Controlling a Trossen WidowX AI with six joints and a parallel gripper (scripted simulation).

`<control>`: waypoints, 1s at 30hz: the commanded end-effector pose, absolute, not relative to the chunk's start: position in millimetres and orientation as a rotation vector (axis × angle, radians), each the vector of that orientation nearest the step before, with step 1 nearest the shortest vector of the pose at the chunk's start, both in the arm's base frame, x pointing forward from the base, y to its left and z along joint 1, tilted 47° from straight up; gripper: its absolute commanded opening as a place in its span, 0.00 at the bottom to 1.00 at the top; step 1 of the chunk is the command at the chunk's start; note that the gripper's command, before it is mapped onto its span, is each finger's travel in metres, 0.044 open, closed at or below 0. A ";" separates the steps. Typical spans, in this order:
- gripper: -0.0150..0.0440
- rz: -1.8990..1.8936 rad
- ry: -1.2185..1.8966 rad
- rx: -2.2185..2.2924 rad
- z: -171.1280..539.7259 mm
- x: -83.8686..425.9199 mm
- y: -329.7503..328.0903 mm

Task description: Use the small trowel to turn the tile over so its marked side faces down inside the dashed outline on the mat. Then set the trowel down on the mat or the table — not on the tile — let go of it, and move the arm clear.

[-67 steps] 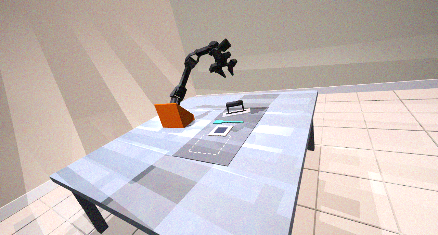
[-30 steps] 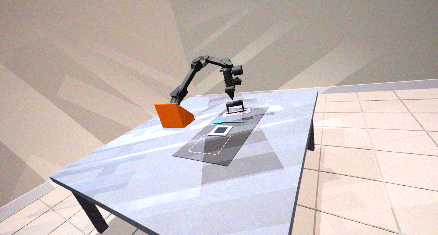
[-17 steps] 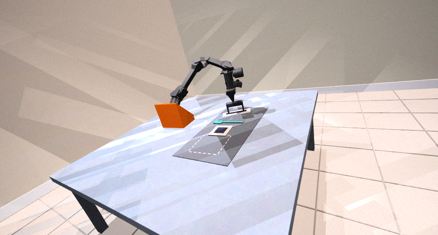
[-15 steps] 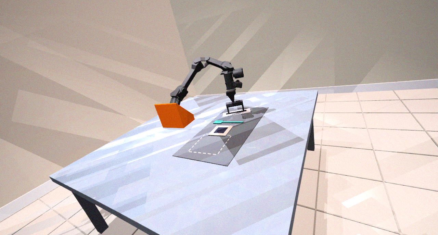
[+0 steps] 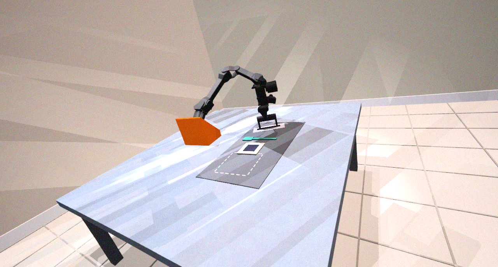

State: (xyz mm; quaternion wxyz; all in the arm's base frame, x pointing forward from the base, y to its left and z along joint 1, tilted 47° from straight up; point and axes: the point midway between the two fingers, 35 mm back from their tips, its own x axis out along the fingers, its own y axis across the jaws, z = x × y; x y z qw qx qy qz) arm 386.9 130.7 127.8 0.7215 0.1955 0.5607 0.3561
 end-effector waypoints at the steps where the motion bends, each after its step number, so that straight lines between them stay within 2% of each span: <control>1: 0.62 0.784 1.246 0.432 123.6 385.9 133.3; 2: 0.58 0.784 1.246 0.432 123.6 385.9 133.3; 11: 0.48 0.784 1.246 0.432 123.6 385.9 133.3; 30: 0.47 0.739 1.278 0.489 123.5 386.1 133.1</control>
